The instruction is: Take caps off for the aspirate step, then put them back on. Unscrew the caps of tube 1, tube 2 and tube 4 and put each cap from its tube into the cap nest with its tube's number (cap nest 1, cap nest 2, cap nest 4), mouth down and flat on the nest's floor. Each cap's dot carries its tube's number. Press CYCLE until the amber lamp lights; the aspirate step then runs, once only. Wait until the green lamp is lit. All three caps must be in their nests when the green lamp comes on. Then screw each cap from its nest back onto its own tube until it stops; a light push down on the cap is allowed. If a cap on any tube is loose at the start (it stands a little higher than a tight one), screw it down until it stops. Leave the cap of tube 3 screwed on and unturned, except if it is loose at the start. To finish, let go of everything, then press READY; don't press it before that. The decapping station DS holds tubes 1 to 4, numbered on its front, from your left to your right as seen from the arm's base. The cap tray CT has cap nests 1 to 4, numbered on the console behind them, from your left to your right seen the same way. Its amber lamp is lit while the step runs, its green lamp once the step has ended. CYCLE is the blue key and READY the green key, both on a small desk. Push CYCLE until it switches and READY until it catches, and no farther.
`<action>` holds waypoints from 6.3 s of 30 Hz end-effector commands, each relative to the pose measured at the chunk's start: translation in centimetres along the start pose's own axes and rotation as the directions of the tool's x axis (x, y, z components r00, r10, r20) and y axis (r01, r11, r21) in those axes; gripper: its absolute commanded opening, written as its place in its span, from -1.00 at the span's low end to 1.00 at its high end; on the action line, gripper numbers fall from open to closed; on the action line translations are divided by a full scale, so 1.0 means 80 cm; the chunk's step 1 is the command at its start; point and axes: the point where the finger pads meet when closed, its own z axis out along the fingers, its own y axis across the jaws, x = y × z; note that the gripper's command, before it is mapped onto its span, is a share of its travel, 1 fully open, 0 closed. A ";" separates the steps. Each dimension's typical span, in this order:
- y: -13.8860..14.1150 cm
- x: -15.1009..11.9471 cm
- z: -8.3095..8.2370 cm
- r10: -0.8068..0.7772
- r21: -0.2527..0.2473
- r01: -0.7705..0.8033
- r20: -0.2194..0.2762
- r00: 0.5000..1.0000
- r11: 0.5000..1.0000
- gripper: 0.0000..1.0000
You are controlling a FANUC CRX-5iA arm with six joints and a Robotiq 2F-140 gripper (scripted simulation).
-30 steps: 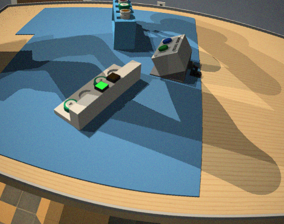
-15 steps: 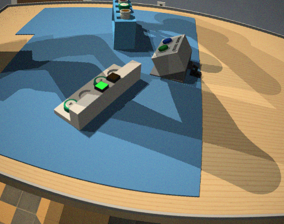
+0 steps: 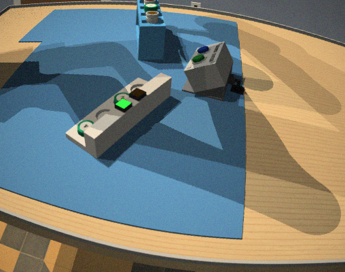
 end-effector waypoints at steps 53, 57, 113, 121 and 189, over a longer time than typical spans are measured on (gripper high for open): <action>0.001 0.000 0.000 -0.530 0.013 0.531 -0.040 0.847 0.847 -1.00; 0.001 0.000 0.000 -0.530 0.013 0.531 -0.040 0.847 0.847 -1.00; 0.001 0.019 -0.057 -0.134 0.028 0.135 -0.032 0.990 0.990 -0.41; -0.003 0.060 -0.059 -0.451 0.016 0.452 -0.039 0.892 0.892 -0.41; -0.036 0.460 -0.071 -0.900 -0.011 0.901 -0.041 0.434 0.435 -0.41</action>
